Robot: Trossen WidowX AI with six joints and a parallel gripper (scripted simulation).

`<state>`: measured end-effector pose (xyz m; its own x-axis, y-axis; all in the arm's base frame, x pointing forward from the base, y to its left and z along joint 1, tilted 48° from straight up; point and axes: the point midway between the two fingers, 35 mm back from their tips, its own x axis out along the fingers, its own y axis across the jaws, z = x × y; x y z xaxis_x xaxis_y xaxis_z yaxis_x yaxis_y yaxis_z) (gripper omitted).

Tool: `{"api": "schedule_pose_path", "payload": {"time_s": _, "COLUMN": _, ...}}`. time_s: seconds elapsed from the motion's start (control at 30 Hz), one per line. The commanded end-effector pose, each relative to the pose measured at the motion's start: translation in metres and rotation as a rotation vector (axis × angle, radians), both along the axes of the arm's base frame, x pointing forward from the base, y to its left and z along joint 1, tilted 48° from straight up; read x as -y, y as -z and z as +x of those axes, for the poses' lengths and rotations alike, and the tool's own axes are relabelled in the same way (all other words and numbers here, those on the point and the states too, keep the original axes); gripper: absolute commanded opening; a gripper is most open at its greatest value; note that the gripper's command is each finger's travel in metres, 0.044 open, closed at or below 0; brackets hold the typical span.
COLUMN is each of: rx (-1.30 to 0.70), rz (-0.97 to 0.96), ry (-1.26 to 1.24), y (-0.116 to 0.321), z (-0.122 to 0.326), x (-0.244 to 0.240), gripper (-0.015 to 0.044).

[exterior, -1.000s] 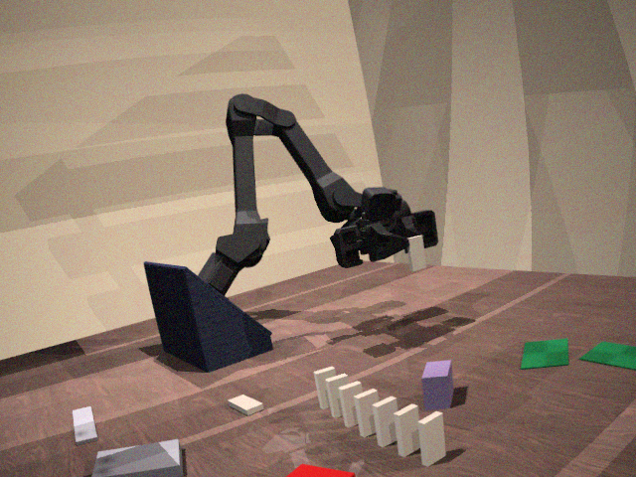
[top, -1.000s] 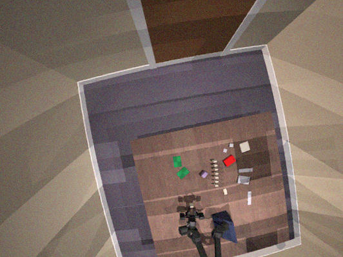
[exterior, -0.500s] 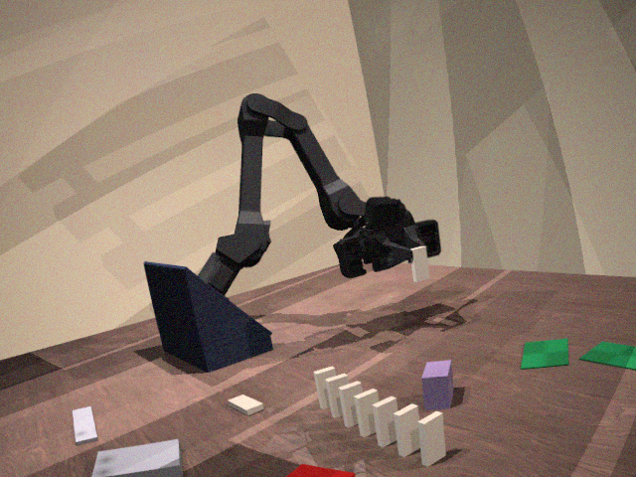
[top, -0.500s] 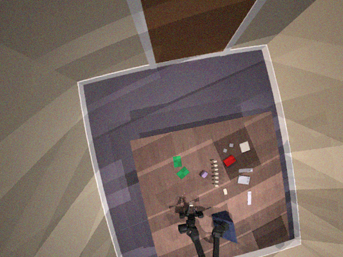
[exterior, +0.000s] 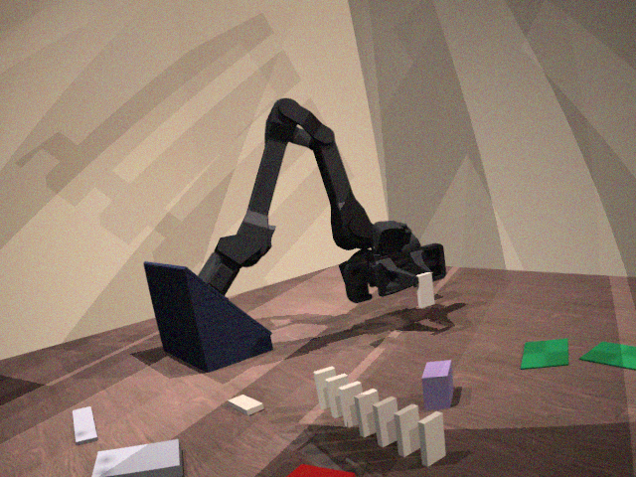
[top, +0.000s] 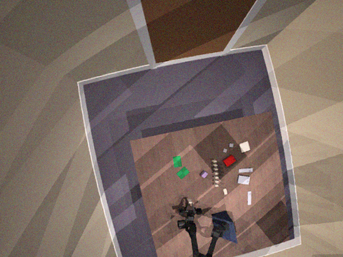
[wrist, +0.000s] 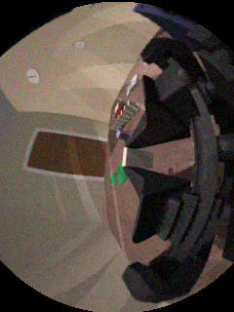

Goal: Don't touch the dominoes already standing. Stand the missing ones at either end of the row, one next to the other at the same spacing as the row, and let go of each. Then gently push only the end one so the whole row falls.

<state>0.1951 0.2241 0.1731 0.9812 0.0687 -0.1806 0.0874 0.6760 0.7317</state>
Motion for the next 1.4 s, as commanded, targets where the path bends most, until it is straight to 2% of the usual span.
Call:
{"api": "schedule_pose_path", "payload": {"time_s": 0.0, "rx": 0.003, "rz": 0.006, "ry": 0.004, "y": 0.008, "z": -0.002, "x": -0.009, "gripper": 0.0107}}
{"api": "schedule_pose_path", "payload": {"time_s": 0.43, "rx": 0.008, "rz": 0.003, "ry": 0.004, "y": 0.036, "z": -0.009, "x": -0.032, "gripper": 0.0107}}
{"api": "schedule_pose_path", "payload": {"time_s": 0.8, "rx": 0.008, "rz": 0.003, "ry": 0.003, "y": 0.036, "z": -0.009, "x": -0.033, "gripper": 0.0107}}
{"api": "schedule_pose_path", "payload": {"time_s": 1.2, "rx": 0.008, "rz": 0.003, "ry": 0.003, "y": 0.036, "z": -0.009, "x": -0.033, "gripper": 0.0422}}
{"api": "schedule_pose_path", "payload": {"time_s": 1.23, "rx": 0.008, "rz": 0.003, "ry": 0.003, "y": 0.036, "z": -0.009, "x": -0.033, "gripper": 0.0440}}
{"api": "schedule_pose_path", "payload": {"time_s": 1.37, "rx": 0.007, "rz": 0.003, "ry": 0.003, "y": 0.032, "z": -0.008, "x": -0.029, "gripper": 0.0440}}
